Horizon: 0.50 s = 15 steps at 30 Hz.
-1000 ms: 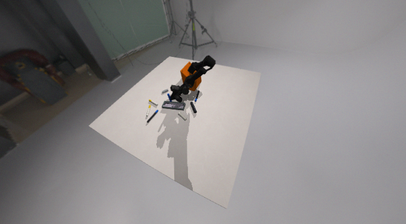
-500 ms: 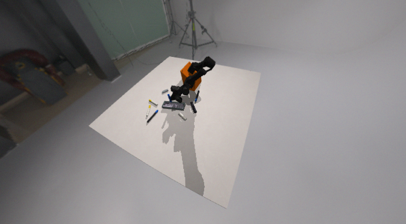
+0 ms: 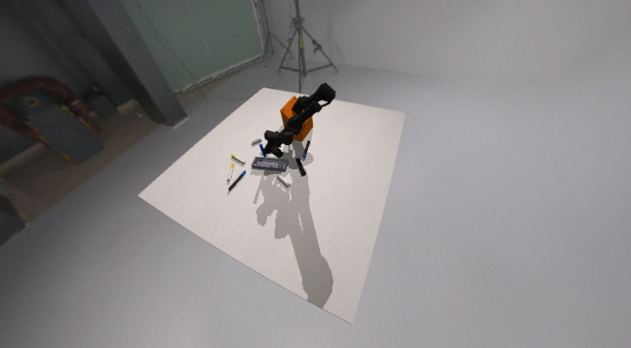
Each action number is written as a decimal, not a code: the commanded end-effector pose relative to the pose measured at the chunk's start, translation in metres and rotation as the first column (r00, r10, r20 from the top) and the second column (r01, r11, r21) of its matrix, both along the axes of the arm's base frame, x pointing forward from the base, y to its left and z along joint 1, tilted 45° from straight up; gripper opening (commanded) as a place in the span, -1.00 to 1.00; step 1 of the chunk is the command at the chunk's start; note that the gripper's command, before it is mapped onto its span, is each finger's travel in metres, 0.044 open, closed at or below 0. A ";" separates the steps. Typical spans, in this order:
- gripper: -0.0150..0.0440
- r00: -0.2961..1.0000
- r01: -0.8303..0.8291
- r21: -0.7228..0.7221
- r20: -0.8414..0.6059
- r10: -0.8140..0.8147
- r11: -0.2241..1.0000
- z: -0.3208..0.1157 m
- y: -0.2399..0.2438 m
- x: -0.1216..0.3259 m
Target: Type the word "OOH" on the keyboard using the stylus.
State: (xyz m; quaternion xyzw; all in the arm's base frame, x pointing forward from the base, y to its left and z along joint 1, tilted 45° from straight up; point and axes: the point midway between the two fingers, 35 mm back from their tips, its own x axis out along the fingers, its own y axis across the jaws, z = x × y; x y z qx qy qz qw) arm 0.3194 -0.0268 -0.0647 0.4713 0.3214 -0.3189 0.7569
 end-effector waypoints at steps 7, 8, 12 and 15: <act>-0.22 1.000 0.000 -0.003 0.001 0.000 1.000 0.012 -0.013 -0.003; -0.21 1.000 0.004 -0.002 0.004 -0.004 1.000 0.011 -0.011 -0.002; -0.36 1.000 0.004 -0.002 0.004 -0.004 1.000 0.011 -0.011 -0.002; -0.49 1.000 0.004 -0.001 0.003 -0.004 1.000 0.017 -0.005 0.002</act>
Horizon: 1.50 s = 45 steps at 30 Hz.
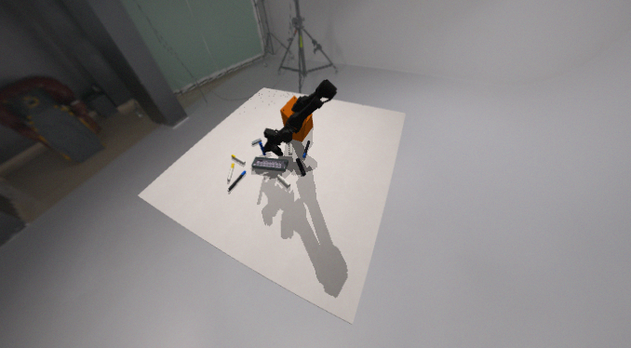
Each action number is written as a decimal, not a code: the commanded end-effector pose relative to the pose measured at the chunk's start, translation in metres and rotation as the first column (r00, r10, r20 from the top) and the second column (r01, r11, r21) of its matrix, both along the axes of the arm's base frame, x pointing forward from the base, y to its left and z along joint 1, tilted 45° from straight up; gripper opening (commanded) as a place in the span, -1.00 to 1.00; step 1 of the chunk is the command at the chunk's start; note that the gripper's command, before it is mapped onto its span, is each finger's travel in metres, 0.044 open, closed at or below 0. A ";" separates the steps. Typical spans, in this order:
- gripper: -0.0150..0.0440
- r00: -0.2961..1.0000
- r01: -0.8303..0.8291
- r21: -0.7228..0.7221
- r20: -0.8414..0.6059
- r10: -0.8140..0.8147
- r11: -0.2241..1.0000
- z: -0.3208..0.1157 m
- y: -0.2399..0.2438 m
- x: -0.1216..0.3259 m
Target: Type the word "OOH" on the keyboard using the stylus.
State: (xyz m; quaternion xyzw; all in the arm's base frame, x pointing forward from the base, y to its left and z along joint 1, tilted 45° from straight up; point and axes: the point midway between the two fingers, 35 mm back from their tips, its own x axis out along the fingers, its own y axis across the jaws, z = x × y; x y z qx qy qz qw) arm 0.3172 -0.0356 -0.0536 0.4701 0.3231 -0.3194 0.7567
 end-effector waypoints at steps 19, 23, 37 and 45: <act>-0.49 1.000 0.001 0.002 0.010 -0.001 1.000 0.078 0.062 0.024; -0.49 1.000 0.001 0.002 0.009 -0.001 1.000 0.073 0.066 0.025; -0.22 1.000 0.002 0.003 0.008 -0.002 1.000 0.060 0.078 0.029; -0.22 1.000 0.002 0.003 0.008 -0.002 1.000 0.060 0.078 0.029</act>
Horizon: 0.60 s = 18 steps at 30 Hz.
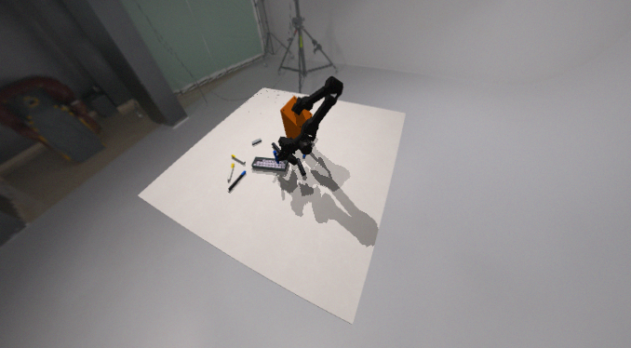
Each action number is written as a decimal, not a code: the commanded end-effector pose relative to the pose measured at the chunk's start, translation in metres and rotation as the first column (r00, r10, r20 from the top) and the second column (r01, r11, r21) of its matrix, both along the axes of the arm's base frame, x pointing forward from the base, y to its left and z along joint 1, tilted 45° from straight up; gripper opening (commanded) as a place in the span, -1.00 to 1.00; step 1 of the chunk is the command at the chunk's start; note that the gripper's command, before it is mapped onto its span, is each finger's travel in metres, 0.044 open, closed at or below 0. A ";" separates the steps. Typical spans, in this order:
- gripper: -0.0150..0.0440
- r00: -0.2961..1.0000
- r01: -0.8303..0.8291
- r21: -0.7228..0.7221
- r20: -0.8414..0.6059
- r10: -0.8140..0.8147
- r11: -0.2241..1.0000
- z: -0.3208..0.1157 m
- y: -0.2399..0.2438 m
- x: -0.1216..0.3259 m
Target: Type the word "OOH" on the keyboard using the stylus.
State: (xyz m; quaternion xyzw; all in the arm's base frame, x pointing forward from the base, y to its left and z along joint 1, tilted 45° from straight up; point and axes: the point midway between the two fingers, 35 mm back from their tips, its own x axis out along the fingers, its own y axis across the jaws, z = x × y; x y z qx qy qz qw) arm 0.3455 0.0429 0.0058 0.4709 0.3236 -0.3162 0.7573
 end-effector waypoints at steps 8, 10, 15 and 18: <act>-0.22 1.000 0.007 0.000 0.005 -0.007 1.000 0.001 0.000 0.000; -0.22 1.000 0.007 0.000 0.005 -0.007 1.000 0.001 0.000 0.000; -0.22 1.000 0.007 0.000 0.005 -0.007 1.000 0.001 0.000 0.000; -0.22 1.000 0.007 0.000 0.005 -0.007 1.000 0.000 0.000 0.000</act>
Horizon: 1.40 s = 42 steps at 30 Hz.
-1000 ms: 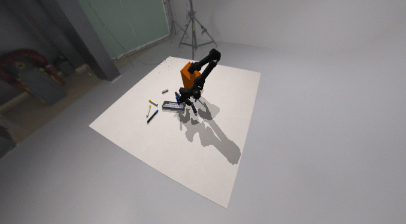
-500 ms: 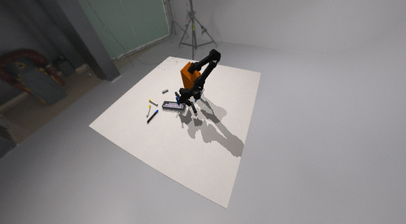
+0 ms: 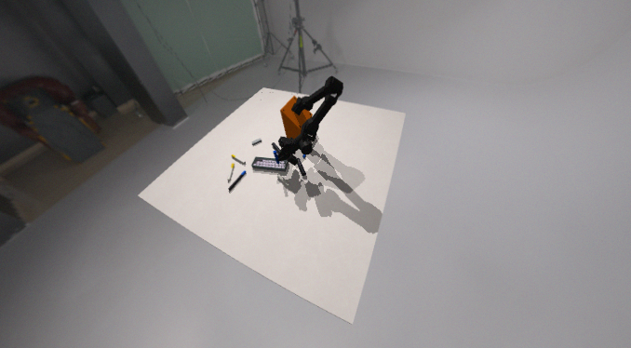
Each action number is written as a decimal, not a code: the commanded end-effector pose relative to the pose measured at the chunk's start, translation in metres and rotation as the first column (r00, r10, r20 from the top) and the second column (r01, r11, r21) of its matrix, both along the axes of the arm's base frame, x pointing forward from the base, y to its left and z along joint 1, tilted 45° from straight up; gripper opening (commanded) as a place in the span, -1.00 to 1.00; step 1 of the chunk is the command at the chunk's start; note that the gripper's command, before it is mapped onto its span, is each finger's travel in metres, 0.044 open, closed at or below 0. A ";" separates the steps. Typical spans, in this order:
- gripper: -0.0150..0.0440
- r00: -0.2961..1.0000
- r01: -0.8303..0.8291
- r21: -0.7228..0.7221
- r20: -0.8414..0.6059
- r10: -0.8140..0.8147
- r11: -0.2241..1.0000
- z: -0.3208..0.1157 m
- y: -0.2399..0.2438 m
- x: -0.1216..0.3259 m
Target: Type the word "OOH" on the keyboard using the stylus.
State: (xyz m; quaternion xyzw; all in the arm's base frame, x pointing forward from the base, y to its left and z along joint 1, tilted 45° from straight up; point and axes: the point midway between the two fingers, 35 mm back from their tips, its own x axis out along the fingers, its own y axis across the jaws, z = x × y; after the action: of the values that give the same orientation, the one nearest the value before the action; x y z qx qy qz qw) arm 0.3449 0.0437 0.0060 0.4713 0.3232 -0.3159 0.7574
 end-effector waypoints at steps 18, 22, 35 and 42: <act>-0.22 1.000 0.007 0.000 0.004 -0.007 1.000 -0.009 0.008 0.002; -0.22 1.000 0.007 0.000 0.003 -0.007 1.000 -0.010 0.010 0.002; -0.22 1.000 0.007 0.000 0.003 -0.007 1.000 -0.011 0.011 0.002; -0.22 1.000 0.007 0.000 0.003 -0.007 1.000 -0.001 0.000 0.001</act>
State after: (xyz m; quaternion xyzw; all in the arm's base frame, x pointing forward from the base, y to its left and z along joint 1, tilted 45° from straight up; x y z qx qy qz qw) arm 0.3465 0.0513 -0.0017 0.4731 0.3212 -0.3178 0.7563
